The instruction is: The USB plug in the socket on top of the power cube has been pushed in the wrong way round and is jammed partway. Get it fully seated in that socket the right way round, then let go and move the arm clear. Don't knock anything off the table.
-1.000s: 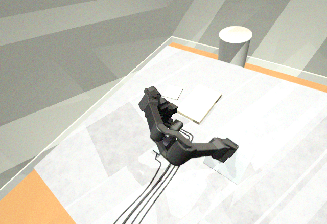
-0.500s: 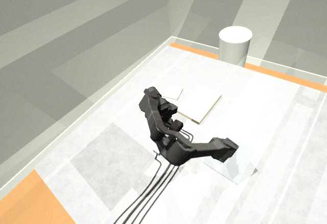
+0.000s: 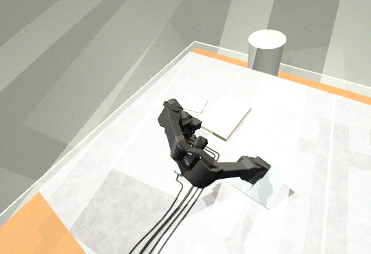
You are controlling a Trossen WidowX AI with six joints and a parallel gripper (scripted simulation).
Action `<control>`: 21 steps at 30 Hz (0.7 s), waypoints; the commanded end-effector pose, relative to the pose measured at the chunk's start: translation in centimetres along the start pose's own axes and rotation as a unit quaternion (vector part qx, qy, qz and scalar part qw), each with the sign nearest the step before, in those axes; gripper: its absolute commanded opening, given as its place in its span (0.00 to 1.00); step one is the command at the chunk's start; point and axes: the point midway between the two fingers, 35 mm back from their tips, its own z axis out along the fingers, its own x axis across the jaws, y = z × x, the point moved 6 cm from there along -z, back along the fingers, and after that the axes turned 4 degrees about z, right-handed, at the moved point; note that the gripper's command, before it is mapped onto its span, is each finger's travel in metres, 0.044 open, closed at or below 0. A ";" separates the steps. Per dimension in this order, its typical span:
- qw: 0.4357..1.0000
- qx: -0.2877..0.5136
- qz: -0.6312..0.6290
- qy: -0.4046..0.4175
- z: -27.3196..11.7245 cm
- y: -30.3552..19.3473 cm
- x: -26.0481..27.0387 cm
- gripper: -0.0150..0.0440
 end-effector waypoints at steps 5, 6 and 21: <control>1.000 0.002 0.003 0.000 0.2 0.0 0.0 0.25; 1.000 0.002 0.003 0.000 0.2 0.0 0.0 0.25; 1.000 0.002 0.003 0.000 0.4 0.0 0.0 0.25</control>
